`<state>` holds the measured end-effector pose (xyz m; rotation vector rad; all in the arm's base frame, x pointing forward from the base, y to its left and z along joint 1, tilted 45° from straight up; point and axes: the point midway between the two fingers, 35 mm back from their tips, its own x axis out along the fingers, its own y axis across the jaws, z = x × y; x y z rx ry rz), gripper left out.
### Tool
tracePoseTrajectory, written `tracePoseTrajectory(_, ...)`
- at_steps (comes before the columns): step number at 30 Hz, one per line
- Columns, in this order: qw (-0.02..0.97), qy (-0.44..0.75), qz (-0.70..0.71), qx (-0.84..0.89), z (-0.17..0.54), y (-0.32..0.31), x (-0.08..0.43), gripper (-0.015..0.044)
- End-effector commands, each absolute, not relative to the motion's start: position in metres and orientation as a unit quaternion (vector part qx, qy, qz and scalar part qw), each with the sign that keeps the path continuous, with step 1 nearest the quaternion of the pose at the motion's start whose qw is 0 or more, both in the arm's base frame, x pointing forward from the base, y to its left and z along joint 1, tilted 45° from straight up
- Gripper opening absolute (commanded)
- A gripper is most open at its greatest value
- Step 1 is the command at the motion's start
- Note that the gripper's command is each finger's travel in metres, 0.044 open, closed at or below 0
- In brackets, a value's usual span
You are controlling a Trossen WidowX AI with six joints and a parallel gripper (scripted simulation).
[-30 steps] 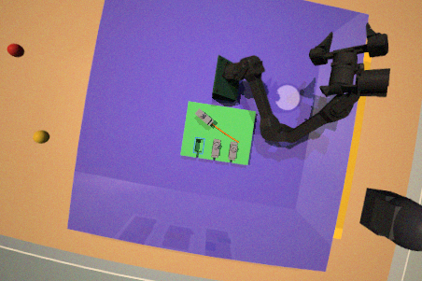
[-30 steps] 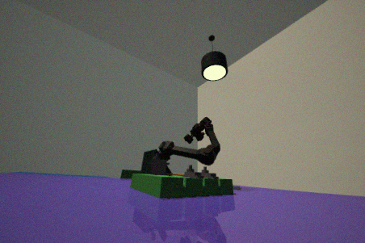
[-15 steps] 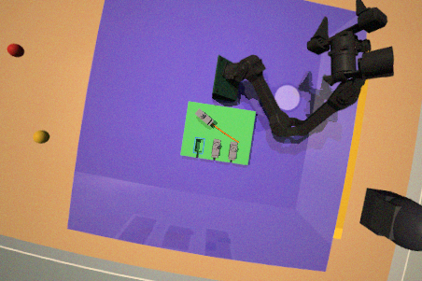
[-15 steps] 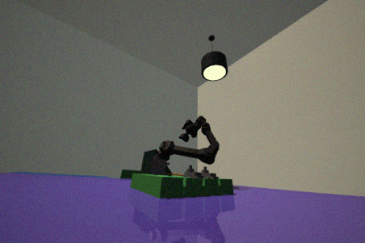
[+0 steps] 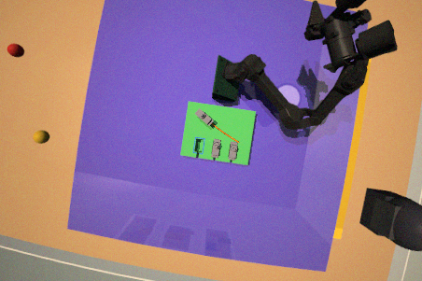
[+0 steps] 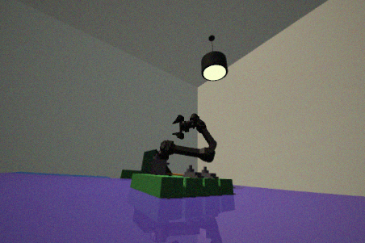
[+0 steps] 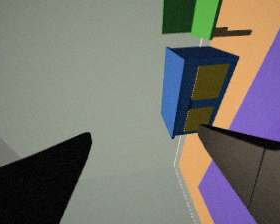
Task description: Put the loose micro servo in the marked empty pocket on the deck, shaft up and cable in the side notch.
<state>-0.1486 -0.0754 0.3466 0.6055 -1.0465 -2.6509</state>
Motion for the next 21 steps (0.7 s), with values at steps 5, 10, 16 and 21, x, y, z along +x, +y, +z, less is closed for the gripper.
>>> tracePoseTrajectory(5,0.173,-0.248,-0.918,0.257,0.328,-0.111,-0.146,0.044)
tracePoseTrajectory(10,0.214,-0.175,-0.919,0.28,0.317,-0.131,-0.141,0.044)
tracePoseTrajectory(16,0.262,-0.097,-0.911,0.302,0.304,-0.154,-0.133,0.044)
tracePoseTrajectory(21,0.305,-0.027,-0.898,0.315,0.292,-0.172,-0.124,0.044)
